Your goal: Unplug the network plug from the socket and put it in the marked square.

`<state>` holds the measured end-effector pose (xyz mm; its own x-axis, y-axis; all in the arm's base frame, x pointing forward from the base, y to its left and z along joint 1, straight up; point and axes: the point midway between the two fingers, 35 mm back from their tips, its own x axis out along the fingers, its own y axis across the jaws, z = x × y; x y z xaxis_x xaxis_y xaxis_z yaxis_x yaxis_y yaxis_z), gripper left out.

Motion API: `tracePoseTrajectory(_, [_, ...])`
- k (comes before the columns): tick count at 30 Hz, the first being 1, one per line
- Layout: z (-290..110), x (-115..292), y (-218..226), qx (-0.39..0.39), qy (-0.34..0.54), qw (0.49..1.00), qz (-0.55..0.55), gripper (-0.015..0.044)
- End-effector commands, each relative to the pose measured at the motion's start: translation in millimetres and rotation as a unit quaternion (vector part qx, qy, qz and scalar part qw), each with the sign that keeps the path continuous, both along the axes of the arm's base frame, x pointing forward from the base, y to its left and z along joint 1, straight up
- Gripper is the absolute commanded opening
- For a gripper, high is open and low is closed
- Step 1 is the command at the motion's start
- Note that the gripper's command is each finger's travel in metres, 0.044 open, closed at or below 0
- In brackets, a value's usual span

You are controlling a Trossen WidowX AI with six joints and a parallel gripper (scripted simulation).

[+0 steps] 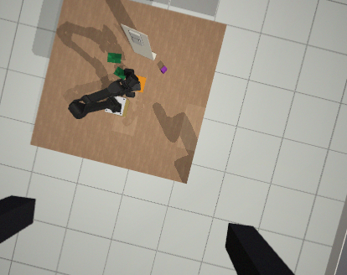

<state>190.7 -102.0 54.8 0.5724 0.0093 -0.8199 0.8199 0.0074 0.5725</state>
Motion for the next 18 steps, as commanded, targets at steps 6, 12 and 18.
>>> tracePoseTrajectory(6, [20, 3, -3, -0.001, -0.001, 1.000, 0.000, 0.0156])
tracePoseTrajectory(12, [40, 5, -5, -0.002, -0.002, 1.000, 0.001, 0.0156])
tracePoseTrajectory(18, [60, 5, -5, -0.002, -0.003, 1.000, 0.001, 0.0156])
